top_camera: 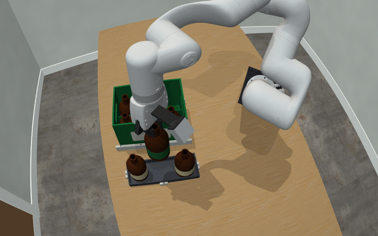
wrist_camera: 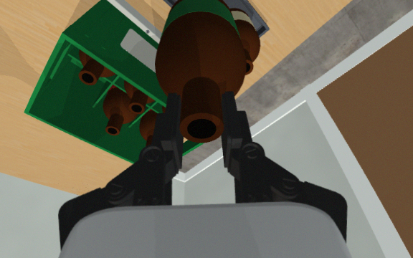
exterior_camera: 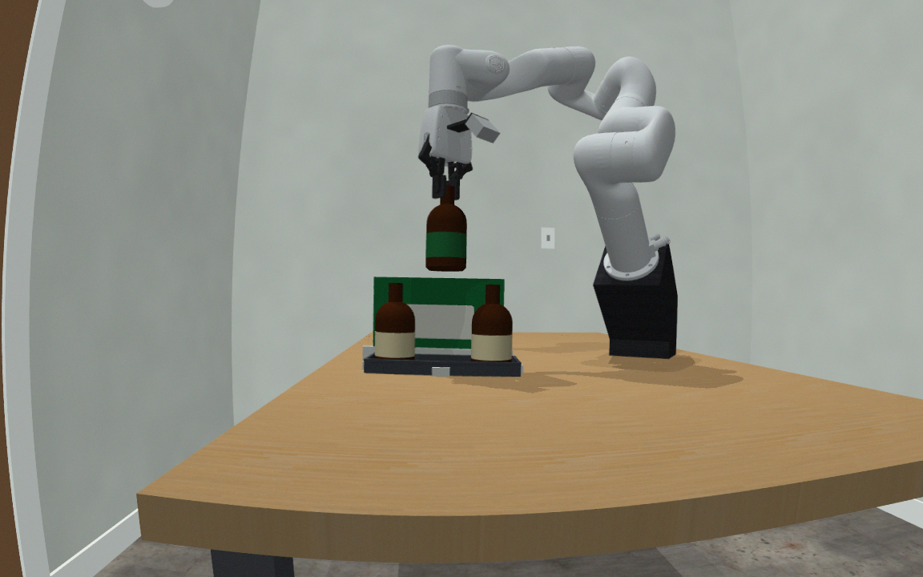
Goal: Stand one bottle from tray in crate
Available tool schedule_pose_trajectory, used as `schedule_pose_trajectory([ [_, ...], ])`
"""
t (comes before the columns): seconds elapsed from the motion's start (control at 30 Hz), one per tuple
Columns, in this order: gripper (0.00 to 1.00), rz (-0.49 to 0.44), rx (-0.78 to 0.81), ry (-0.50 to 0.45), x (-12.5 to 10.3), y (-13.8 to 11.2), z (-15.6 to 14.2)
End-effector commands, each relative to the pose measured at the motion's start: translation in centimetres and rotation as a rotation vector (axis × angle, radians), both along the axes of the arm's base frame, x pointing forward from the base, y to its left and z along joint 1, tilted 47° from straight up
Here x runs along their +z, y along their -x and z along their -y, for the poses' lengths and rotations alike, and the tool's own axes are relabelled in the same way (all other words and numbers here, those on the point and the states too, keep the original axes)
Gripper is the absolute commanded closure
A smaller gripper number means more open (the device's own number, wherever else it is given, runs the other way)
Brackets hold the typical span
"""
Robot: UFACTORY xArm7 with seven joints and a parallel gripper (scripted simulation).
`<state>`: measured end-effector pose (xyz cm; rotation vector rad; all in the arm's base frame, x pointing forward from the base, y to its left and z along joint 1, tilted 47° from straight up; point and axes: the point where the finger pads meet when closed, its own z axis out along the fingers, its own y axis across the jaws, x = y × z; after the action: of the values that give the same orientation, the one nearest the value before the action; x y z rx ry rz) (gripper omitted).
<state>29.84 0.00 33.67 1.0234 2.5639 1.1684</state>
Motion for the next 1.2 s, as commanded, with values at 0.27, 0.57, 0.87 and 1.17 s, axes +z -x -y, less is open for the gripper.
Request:
schedule_pose_trajectory([
  [0.27, 1.00, 0.003, -0.003, -0.001, 0.10, -0.04, 0.14],
  [0.57, 1.00, 0.003, -0.003, -0.001, 0.01, -0.03, 0.23],
  [0.87, 1.00, 0.003, -0.003, -0.001, -0.26, 0.01, 0.50],
  [1.17, 1.00, 0.003, -0.003, -0.001, -0.60, 0.07, 0.85],
])
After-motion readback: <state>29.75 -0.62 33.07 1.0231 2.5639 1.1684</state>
